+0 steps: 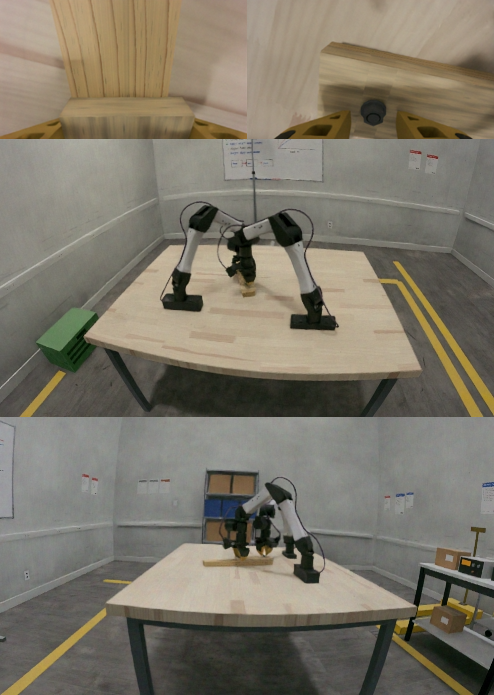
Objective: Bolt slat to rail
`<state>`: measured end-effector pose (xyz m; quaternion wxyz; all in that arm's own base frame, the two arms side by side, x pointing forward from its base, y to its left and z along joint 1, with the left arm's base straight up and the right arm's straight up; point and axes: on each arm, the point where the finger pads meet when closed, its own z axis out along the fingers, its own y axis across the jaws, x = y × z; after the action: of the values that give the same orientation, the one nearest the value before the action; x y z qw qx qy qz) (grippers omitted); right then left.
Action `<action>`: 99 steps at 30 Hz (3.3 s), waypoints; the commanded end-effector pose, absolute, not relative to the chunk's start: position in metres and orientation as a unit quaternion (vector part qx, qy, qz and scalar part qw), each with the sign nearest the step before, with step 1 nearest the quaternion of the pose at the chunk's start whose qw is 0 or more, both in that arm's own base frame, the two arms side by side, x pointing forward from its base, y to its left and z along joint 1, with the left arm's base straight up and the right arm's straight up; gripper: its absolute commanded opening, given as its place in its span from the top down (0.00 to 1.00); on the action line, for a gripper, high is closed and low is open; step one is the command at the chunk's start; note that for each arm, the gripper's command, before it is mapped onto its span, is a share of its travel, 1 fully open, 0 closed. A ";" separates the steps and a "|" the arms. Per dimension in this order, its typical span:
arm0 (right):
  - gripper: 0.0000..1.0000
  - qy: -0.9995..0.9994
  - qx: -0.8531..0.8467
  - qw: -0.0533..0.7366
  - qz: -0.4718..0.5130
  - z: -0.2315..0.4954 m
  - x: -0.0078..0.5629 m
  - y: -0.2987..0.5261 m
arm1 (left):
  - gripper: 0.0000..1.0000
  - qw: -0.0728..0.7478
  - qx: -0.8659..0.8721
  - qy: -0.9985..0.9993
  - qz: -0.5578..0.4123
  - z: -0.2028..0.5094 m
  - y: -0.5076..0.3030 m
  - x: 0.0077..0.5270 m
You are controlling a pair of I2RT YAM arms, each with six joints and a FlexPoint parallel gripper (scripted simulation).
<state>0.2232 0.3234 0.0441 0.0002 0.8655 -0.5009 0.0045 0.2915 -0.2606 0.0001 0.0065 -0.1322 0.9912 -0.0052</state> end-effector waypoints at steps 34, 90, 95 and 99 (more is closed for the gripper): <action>0.64 -0.496 0.868 -0.004 0.000 0.037 0.223 0.327 | 0.33 0.012 -0.132 0.991 -0.013 0.005 -0.264 0.293; 0.86 -0.500 0.866 -0.017 0.005 0.046 0.226 0.329 | 0.33 0.012 -0.132 0.991 -0.013 0.005 -0.264 0.293; 0.86 -0.500 0.866 -0.017 0.005 0.046 0.226 0.329 | 0.33 0.012 -0.132 0.991 -0.013 0.005 -0.264 0.293; 0.86 -0.500 0.866 -0.017 0.005 0.047 0.226 0.329 | 0.33 0.012 -0.132 0.991 -0.013 0.005 -0.264 0.293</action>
<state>0.2221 0.3254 0.0424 -0.0043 0.8667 -0.4987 0.0042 0.2916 -0.2606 0.0001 0.0067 -0.1322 0.9912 -0.0051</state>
